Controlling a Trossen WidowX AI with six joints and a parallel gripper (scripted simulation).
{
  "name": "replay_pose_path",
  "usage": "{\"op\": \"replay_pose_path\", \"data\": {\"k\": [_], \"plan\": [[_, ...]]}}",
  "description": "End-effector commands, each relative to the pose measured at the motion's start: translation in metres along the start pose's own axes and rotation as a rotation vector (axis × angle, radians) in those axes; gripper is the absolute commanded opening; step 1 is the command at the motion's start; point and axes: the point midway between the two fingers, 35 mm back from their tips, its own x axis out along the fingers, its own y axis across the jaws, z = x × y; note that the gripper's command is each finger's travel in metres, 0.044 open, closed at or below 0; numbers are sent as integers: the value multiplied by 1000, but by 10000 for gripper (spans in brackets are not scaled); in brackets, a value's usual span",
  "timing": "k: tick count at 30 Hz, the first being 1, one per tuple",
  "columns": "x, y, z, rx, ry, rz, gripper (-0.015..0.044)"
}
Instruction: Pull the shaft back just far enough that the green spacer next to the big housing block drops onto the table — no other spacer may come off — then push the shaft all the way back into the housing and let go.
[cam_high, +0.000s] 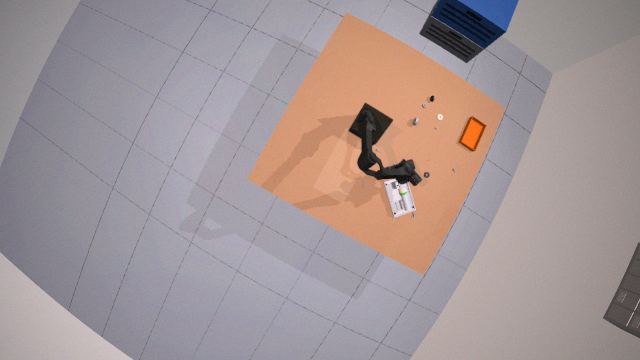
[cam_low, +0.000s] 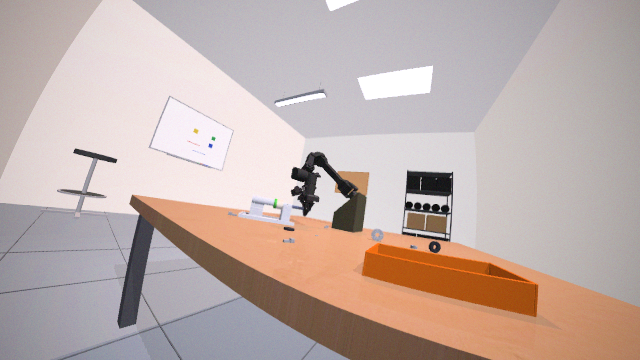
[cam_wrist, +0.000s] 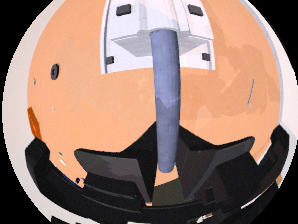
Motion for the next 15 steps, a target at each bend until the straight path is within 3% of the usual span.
{"op": "replay_pose_path", "data": {"k": [1, 15], "plan": [[0, -1, -1, 3, 0, -2, 0], [0, -1, -3, 3, 0, -2, 0]]}}
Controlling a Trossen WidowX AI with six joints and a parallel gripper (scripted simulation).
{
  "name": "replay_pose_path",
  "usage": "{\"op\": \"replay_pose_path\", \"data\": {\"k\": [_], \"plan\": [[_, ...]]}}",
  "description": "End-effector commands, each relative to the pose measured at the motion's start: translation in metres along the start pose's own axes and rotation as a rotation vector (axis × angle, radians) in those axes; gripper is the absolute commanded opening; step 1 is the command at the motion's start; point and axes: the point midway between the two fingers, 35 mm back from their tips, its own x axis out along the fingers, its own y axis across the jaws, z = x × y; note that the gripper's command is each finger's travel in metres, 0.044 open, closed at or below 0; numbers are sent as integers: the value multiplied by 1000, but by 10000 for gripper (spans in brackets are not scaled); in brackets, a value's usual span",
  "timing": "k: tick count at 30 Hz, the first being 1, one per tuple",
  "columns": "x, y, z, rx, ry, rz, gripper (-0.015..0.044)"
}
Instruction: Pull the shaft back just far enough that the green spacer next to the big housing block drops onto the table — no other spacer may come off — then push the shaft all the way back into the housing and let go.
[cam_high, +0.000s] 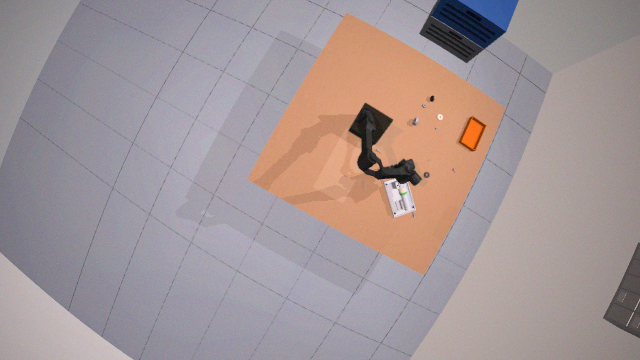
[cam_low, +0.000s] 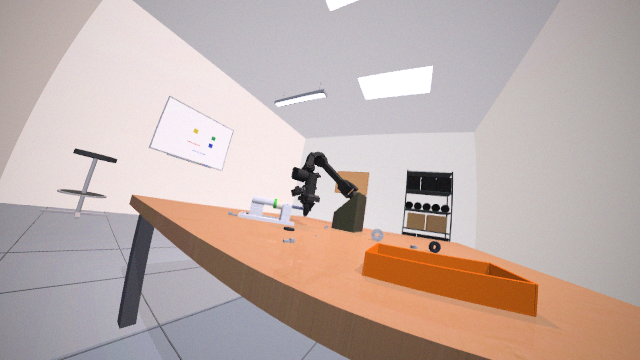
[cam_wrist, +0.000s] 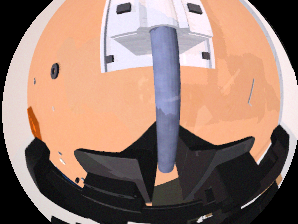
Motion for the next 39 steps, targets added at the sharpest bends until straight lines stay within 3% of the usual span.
{"op": "replay_pose_path", "data": {"k": [1, 39], "plan": [[0, -1, -1, 3, 0, -2, 0], [0, 0, -6, 2, 1, -2, 0]]}}
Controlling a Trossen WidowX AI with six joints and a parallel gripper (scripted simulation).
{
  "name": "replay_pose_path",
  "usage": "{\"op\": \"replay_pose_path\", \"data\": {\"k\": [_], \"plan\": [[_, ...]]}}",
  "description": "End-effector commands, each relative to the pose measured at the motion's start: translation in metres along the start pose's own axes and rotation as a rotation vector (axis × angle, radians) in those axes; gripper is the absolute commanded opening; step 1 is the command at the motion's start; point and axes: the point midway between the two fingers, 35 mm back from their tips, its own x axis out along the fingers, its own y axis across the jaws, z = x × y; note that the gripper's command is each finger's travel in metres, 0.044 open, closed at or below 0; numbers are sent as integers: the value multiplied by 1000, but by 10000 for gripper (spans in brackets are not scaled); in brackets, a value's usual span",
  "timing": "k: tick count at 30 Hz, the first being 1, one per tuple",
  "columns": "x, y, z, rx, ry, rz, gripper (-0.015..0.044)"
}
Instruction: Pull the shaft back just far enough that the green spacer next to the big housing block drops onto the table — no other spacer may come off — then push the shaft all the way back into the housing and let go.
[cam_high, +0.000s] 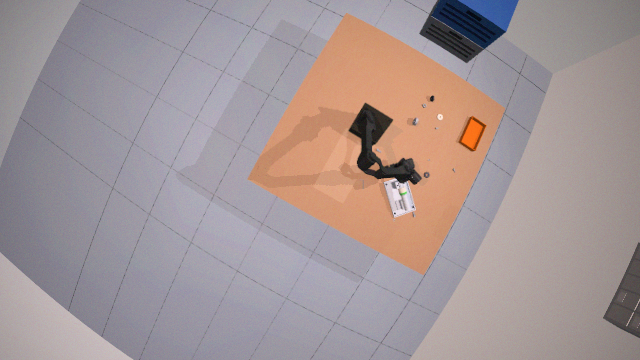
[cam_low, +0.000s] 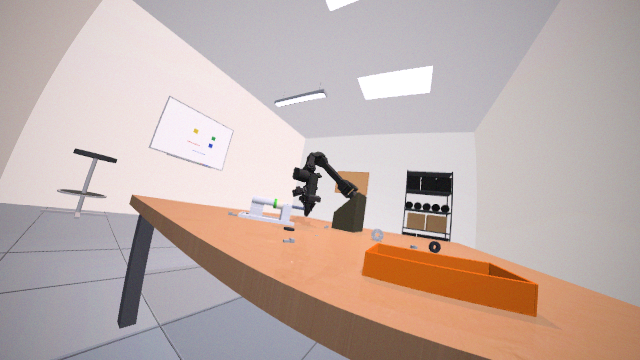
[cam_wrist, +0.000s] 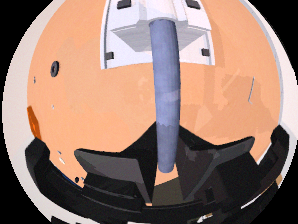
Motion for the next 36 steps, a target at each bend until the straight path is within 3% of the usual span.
{"op": "replay_pose_path", "data": {"k": [1, 36], "plan": [[0, -1, -1, 3, 0, -2, 0], [0, 0, -5, 2, 1, -2, 0]]}}
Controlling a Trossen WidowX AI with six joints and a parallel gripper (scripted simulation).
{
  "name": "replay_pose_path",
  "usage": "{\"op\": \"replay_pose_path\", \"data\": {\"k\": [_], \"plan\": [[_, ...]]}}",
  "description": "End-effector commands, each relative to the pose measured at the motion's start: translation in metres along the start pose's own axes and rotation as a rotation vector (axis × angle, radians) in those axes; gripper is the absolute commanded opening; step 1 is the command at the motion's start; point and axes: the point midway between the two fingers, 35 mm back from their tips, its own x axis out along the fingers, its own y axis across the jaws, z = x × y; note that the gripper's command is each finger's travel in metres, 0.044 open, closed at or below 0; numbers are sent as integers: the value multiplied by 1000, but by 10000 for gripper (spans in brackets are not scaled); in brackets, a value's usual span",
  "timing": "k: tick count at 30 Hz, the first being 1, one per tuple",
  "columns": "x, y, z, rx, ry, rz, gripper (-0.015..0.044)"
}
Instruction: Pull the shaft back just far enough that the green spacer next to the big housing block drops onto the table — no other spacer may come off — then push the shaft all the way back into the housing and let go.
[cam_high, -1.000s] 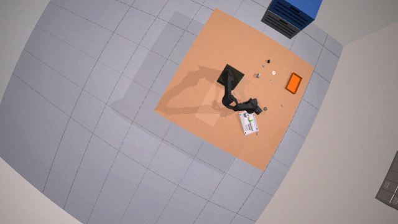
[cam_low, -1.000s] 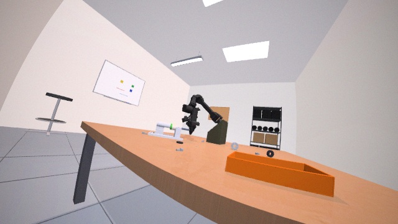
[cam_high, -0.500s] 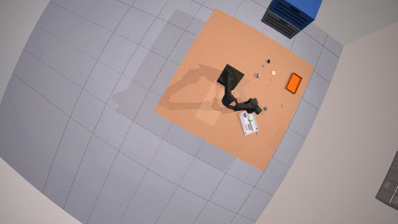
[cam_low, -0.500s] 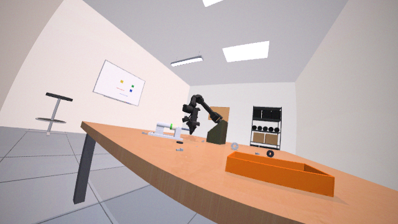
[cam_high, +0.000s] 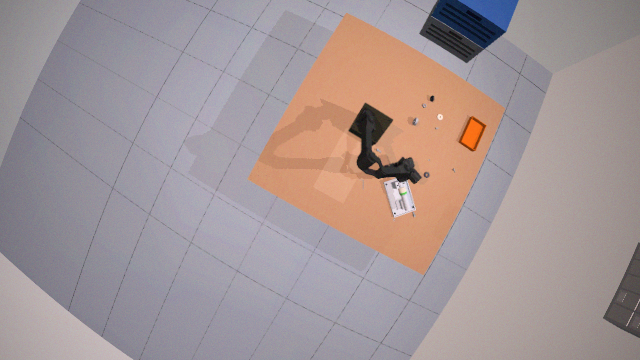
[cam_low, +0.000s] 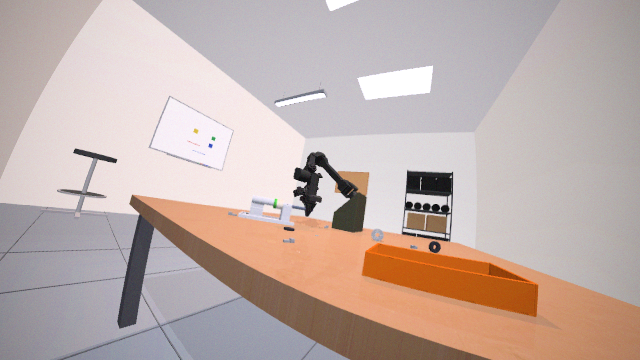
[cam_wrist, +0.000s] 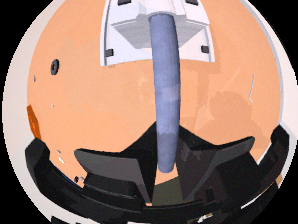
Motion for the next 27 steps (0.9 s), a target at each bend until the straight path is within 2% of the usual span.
{"op": "replay_pose_path", "data": {"k": [1, 27], "plan": [[0, -1, -1, 2, 1, -2, 0], [0, 0, -4, 2, 1, -2, 0]]}}
